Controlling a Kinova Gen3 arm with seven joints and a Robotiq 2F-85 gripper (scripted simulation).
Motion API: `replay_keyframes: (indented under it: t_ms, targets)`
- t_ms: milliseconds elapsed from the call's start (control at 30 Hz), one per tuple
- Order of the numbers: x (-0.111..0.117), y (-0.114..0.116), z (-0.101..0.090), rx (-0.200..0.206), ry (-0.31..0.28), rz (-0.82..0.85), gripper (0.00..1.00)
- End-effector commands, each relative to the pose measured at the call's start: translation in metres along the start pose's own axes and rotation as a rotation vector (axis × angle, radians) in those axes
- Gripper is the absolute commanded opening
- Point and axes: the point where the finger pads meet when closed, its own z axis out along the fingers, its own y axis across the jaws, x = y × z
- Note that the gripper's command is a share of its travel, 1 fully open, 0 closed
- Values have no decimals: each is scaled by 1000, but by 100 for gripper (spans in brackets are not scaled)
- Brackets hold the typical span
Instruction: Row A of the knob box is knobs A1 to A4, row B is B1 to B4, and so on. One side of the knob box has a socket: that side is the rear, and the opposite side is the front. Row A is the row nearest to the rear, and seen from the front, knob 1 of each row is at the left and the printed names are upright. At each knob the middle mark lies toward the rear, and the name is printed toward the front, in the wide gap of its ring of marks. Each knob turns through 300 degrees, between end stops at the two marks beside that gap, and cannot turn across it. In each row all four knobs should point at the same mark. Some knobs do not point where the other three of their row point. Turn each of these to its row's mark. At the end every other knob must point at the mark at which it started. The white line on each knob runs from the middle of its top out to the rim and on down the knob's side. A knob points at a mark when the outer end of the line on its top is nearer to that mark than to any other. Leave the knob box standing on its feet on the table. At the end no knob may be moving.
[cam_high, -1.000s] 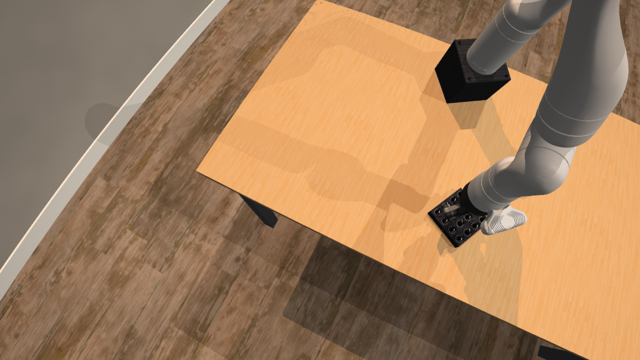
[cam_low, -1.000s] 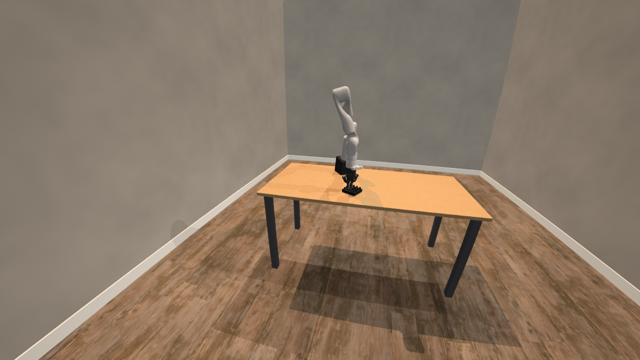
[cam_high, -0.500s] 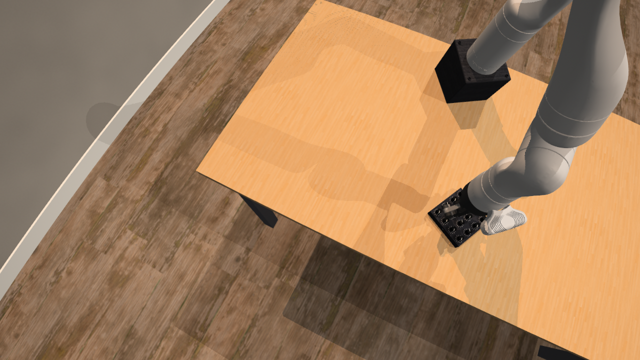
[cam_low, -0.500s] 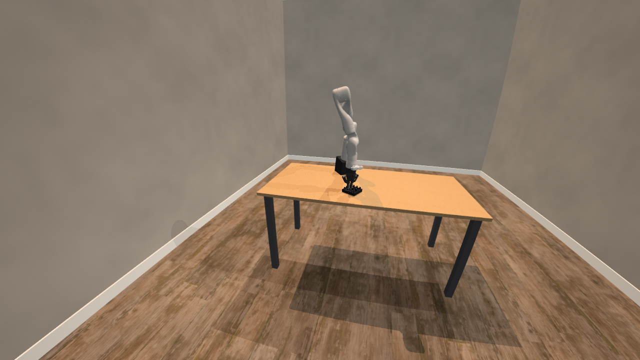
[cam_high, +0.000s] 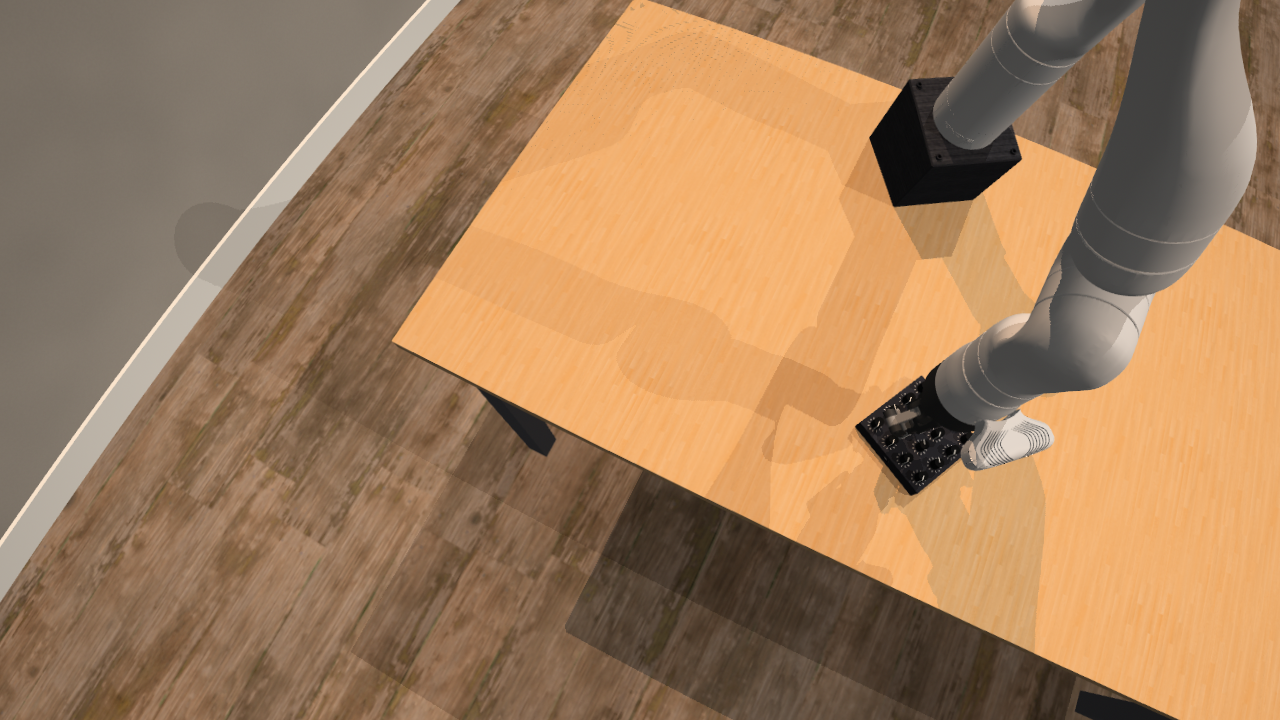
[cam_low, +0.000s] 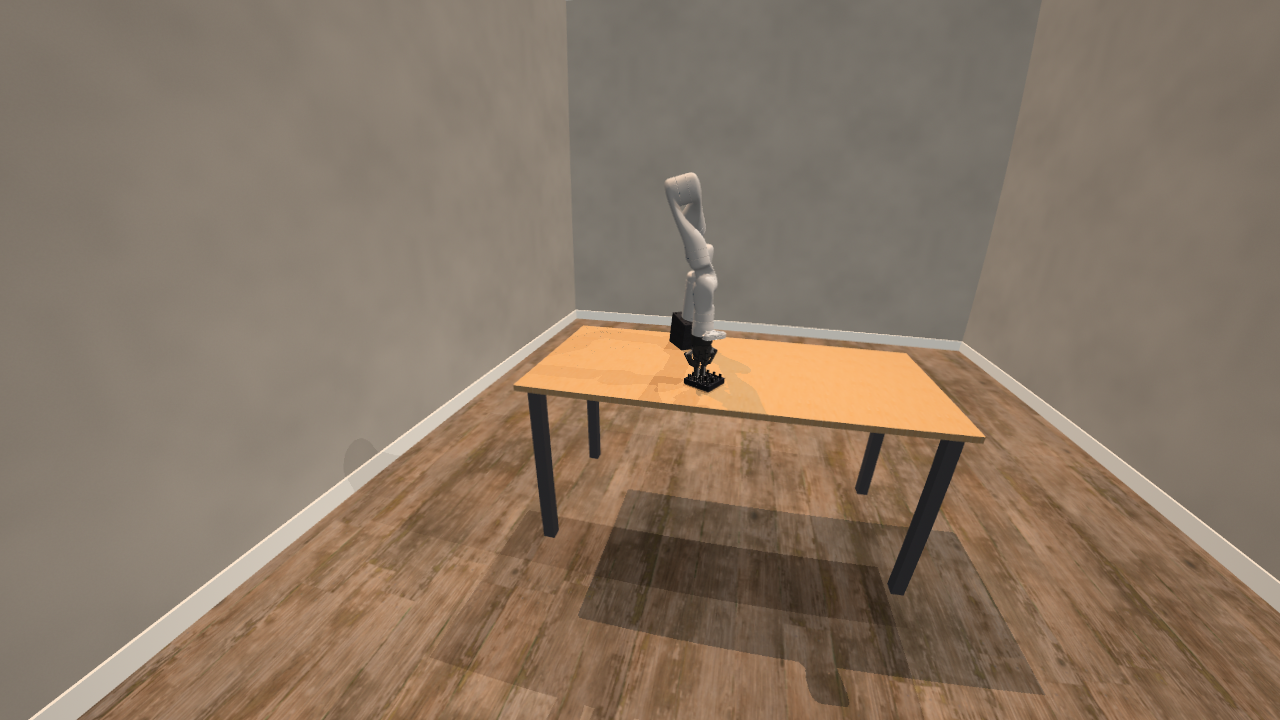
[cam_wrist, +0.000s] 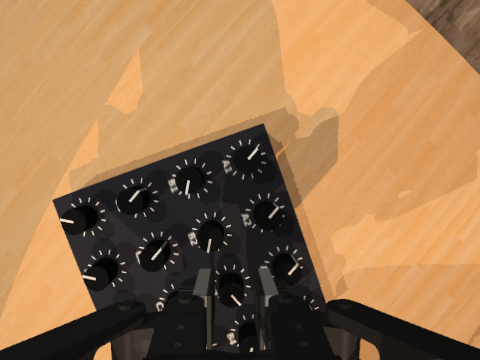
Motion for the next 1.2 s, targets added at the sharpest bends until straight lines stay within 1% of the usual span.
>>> replay_keyframes:
  t_ms: [0,267,300,1167]
  targets:
    - [0,-1,1,2,0,-1,19]
    - [0,-1,1,2,0,-1,19]
    - [0,-1,1,2,0,-1,8]
    - [0,-1,1,2,0,-1,8]
